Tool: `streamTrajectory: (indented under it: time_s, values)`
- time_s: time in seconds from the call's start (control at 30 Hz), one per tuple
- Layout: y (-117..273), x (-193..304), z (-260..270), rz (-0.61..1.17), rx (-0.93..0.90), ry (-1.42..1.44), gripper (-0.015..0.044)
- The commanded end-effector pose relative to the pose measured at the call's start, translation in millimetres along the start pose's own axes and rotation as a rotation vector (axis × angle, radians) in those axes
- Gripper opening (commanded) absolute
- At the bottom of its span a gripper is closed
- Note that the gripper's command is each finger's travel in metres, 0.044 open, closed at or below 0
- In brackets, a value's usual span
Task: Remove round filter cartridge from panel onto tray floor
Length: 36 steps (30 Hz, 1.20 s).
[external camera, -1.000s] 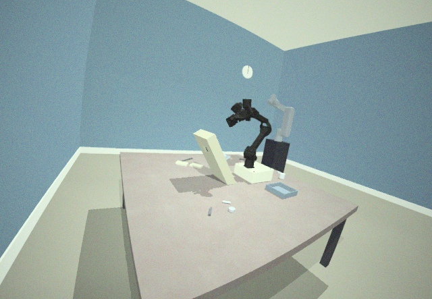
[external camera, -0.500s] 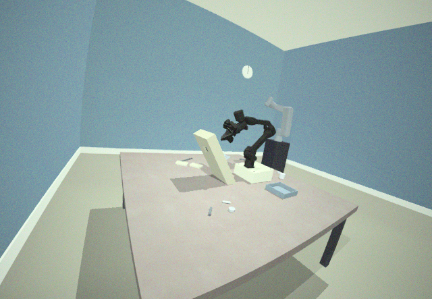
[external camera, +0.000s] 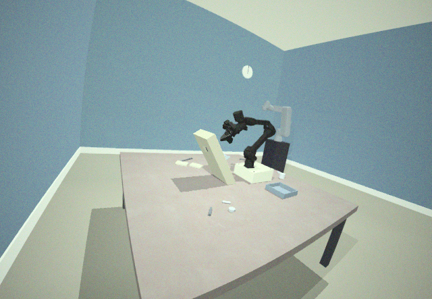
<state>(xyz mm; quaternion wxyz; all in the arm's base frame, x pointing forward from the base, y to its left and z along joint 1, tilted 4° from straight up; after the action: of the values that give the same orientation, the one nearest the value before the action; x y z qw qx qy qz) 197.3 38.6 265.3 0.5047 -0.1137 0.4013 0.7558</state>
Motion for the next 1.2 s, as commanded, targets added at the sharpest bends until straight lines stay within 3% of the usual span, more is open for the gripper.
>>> streamTrajectory:
  time_s: [0.0,1.17]
  values:
    - [-9,1,-1,0.005,0.011,-0.007,0.0098]
    - [-52,3,-4,0.004,0.009,-0.007,0.0098]
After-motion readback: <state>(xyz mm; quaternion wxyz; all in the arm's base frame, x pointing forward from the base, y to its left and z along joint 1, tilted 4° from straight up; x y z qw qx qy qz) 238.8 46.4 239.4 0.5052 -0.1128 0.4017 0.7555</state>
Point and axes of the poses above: the point midway between the two fingers, 35 mm back from their tips, its own y axis back along the fingers, its own z axis across the jaws, x = y × z, the point moved 6 cm from there along y, back along the fingers, and after that the axes turned 1 degree about y, right-handed, at the moved point
